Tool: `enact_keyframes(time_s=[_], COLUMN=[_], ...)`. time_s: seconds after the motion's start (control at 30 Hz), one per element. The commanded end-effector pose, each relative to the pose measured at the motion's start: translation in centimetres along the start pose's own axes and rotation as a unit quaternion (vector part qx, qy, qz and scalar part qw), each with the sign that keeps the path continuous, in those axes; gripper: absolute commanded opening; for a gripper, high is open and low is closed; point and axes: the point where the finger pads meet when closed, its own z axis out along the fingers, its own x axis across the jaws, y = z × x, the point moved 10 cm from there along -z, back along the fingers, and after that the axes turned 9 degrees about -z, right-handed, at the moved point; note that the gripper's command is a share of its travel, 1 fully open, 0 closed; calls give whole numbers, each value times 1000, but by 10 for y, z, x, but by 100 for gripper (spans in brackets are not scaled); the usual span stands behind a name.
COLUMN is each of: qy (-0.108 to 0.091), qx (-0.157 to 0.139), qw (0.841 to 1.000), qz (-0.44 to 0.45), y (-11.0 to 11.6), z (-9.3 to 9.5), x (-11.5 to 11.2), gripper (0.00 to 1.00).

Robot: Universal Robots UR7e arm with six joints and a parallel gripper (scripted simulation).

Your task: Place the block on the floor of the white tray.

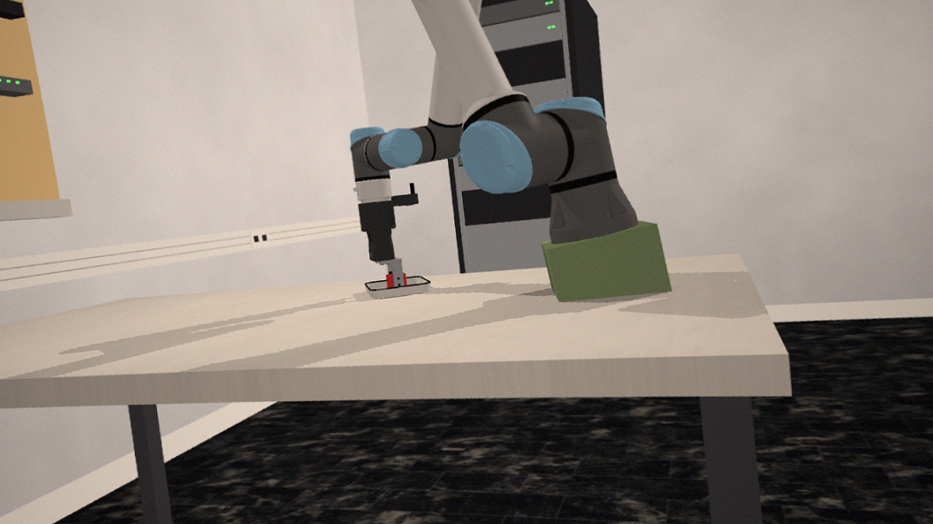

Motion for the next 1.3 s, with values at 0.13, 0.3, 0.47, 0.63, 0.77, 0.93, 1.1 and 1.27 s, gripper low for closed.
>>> enact_keyframes(time_s=[0.13,0.3,0.47,0.63,0.77,0.93,1.1,1.27], qy=[-1,-1,-1,-1,-1,-1,-1,-1], qx=[0,0,0,0,0,0,0,0], qw=[1000,1000,1000,1000,1000,1000,1000,1000], qz=[0,0,0,0,0,0,0,0], y=[0,0,0,0,0,0,0,0], z=[-1,-1,-1,-1,-4,-13,-28,-38], x=[0,0,0,0,0,0,0,0], gripper=[94,94,94,94,94,94,94,94])
